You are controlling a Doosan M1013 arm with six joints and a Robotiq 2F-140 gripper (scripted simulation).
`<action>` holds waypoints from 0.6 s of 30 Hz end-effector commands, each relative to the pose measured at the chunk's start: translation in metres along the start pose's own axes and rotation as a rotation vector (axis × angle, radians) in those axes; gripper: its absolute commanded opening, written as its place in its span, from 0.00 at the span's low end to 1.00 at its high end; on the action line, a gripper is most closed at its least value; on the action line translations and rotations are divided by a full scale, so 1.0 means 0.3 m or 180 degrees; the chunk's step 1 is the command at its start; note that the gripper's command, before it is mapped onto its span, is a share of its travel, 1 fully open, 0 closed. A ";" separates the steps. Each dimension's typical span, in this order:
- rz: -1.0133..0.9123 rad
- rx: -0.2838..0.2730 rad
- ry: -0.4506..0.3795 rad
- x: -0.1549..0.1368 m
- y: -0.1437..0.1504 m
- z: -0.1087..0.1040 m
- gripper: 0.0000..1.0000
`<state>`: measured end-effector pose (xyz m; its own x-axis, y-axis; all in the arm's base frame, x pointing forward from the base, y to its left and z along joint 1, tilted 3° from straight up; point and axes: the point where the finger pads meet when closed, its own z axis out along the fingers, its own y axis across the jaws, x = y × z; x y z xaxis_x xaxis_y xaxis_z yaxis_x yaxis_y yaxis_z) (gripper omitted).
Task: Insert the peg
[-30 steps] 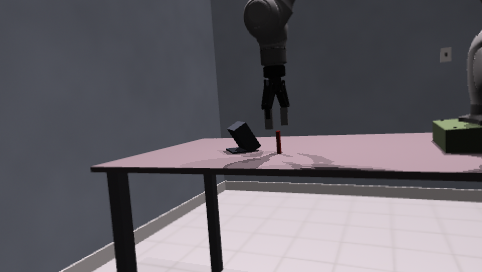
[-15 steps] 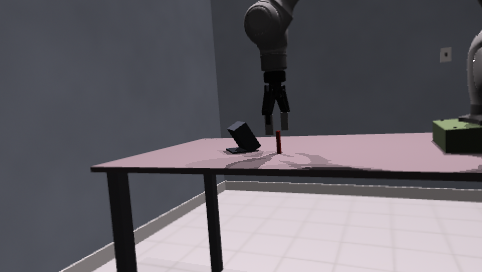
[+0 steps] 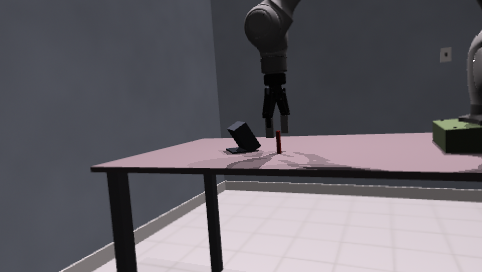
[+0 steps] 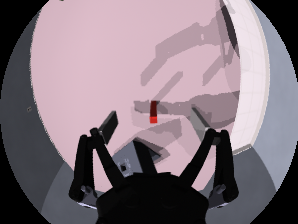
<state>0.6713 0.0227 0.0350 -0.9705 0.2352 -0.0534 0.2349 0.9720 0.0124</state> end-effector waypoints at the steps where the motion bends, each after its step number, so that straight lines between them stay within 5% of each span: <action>1: 0.0000 -0.0001 0.0000 0.000 0.000 0.000 0.93; 18: 0.0000 -0.0001 0.0000 0.000 0.000 0.000 0.66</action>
<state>0.6713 0.0227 0.0350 -0.9705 0.2352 -0.0533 0.2348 0.9720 0.0124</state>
